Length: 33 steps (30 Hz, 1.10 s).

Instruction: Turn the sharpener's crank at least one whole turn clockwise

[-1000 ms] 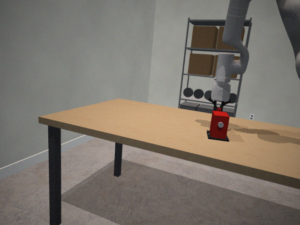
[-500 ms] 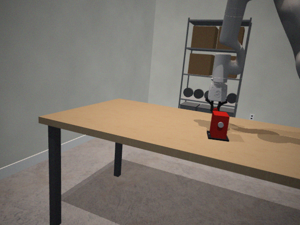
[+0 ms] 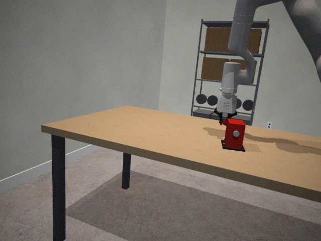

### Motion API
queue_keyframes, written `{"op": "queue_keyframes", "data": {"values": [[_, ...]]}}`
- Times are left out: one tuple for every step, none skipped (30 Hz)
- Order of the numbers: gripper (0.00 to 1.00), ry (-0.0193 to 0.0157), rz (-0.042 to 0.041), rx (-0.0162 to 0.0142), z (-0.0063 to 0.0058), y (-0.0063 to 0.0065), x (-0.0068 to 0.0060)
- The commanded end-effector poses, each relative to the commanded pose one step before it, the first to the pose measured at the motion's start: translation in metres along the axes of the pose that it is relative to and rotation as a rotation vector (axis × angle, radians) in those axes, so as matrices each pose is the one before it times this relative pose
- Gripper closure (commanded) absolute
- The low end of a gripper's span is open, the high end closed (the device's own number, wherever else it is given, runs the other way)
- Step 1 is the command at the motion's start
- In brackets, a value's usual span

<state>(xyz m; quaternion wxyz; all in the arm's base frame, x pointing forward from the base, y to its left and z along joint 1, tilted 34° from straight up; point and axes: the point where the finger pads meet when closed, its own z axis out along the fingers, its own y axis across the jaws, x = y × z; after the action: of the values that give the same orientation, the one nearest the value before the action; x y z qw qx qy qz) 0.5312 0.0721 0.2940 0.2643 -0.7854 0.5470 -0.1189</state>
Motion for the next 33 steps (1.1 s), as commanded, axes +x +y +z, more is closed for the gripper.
{"op": "queue_keyframes", "data": {"values": [[1.00, -0.00018, -0.00035, 0.00195, 0.00710, -0.00300, 0.00019], [1.00, 0.00000, 0.00000, 0.00000, 0.00148, -0.00029, 0.00000], [1.00, 0.00002, 0.00000, -0.00002, 0.00141, -0.00026, 0.00000], [1.00, -0.00002, 0.00000, 0.00002, 0.00120, -0.00012, 0.00000], [1.00, -0.00001, 0.00000, 0.00001, 0.00114, -0.00011, 0.00000], [1.00, 0.00000, 0.00000, 0.00000, 0.00107, -0.00010, 0.00000], [1.00, 0.00001, 0.00000, -0.00001, 0.00100, -0.00009, 0.00000], [1.00, 0.00000, 0.00000, 0.00000, 0.00088, -0.00005, 0.00000], [1.00, -0.00002, 0.00000, 0.00001, 0.00076, 0.00000, 0.00000], [1.00, -0.00001, 0.00000, 0.00001, 0.00068, 0.00000, 0.00000], [1.00, 0.00000, 0.00000, 0.00000, 0.00061, 0.00000, 0.00000], [1.00, 0.00000, 0.00000, 0.00000, 0.00054, 0.00001, 0.00000], [1.00, 0.00000, 0.00000, 0.00000, 0.00000, 0.00000, 0.00000], [1.00, 0.00000, 0.00000, 0.00000, 0.00000, 0.00000, 0.00000], [1.00, 0.00000, 0.00000, 0.00000, 0.00047, 0.00001, 0.00000], [1.00, 0.00001, 0.00000, 0.00000, 0.00040, 0.00001, 0.00000], [1.00, 0.00001, 0.00000, -0.00001, 0.00033, 0.00001, 0.00000], [1.00, 0.00001, 0.00000, 0.00000, 0.00027, 0.00000, 0.00000], [1.00, 0.00000, 0.00000, 0.00000, 0.00021, 0.00000, 0.00000], [1.00, 0.00000, 0.00000, 0.00000, 0.00016, 0.00000, 0.00000], [1.00, 0.00000, 0.00000, 0.00000, 0.00011, 0.00000, 0.00000], [1.00, 0.00000, 0.00000, 0.00000, 0.00007, 0.00000, 0.00000], [1.00, 0.00000, 0.00000, 0.00000, 0.00004, 0.00000, 0.00000], [1.00, 0.00000, 0.00000, 0.00000, 0.00001, 0.00000, 0.00000], [1.00, 0.00000, 0.00000, 0.00000, 0.00000, 0.00000, 0.00000], [1.00, 0.00000, 0.00000, 0.00000, 0.00000, 0.00000, 0.00000], [1.00, 0.00000, 0.00000, 0.00000, 0.00000, 0.00000, 0.00000], [1.00, 0.00000, 0.00000, 0.00000, 0.00000, 0.00000, 0.00000], [1.00, 0.00000, 0.00000, 0.00000, 0.00000, 0.00000, 0.00000], [1.00, 0.00000, 0.00000, 0.00000, 0.00000, 0.00000, 0.00000], [1.00, 0.00000, 0.00000, 0.00000, 0.00000, 0.00000, 0.00000], [1.00, 0.00000, 0.00000, 0.00000, 0.00000, 0.00000, 0.00000], [1.00, 0.00000, 0.00000, 0.00000, 0.00000, 0.00000, 0.00000]]}}
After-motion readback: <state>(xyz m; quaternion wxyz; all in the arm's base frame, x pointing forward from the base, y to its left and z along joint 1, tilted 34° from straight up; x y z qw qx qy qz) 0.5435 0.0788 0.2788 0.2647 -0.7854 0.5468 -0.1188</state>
